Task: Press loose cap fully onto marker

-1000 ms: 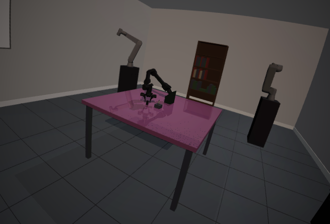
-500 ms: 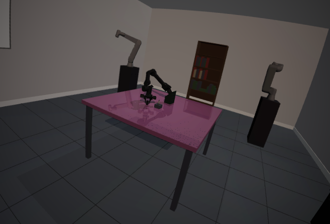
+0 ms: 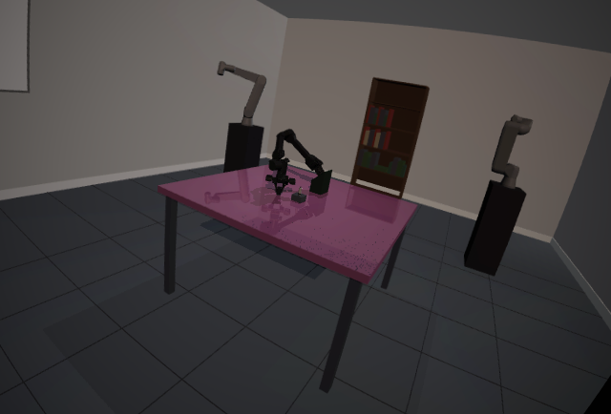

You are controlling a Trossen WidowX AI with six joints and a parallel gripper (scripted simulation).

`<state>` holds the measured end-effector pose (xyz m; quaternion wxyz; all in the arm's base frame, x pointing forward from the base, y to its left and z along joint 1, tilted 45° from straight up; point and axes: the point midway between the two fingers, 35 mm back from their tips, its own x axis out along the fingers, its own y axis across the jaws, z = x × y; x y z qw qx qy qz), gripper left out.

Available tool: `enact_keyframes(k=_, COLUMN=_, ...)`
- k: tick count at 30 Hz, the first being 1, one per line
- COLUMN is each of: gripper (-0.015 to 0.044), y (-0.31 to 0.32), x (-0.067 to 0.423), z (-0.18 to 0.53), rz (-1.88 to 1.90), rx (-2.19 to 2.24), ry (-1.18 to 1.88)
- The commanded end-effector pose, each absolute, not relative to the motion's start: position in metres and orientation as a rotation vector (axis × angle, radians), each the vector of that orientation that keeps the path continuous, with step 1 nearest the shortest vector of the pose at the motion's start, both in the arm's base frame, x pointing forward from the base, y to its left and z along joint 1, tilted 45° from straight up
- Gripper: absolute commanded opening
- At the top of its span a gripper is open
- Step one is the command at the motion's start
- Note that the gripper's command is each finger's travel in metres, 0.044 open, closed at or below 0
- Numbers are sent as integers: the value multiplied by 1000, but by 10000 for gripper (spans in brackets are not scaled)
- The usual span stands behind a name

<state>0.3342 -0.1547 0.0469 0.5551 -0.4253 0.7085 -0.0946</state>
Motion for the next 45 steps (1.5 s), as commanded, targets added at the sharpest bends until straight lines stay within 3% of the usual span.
enact_keyframes(k=1, gripper=0, y=-146, x=337, z=56, rz=-227, rx=-1003, ry=1663)
enact_keyframes(k=17, gripper=0, y=-116, x=337, z=85, rz=-226, rx=-1003, ry=1663)
enact_keyframes(k=45, gripper=0, y=-15, x=323, z=38, rz=-205, rx=-989, ry=1662)
